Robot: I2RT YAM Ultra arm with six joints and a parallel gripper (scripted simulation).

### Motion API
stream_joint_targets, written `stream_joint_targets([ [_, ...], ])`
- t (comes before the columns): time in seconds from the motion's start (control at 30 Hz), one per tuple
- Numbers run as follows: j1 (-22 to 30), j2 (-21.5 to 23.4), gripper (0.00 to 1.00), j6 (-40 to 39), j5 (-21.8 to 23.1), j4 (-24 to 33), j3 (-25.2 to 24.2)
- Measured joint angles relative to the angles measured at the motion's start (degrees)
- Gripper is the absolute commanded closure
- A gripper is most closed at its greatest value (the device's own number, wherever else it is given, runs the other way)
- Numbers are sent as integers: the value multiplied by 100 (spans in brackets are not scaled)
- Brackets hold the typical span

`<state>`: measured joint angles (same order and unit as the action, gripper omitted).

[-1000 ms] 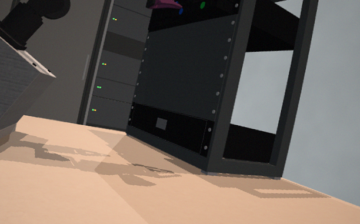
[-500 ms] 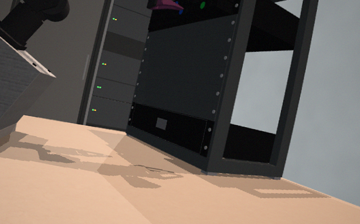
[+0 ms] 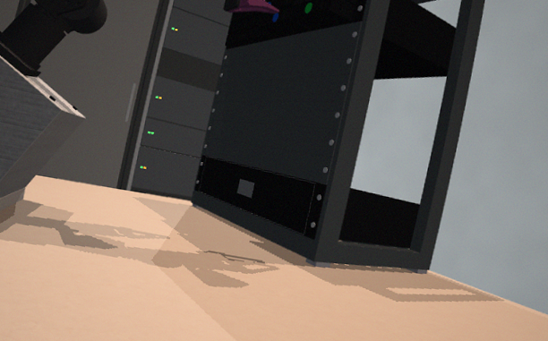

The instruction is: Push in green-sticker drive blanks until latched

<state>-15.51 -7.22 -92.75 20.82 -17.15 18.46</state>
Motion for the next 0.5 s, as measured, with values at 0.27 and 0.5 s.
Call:
stream_joint_targets([
  [0.27,-13,0,0,-24,63,-28,0],
  [0.5,-15,0,0,-24,76,-28,0],
])
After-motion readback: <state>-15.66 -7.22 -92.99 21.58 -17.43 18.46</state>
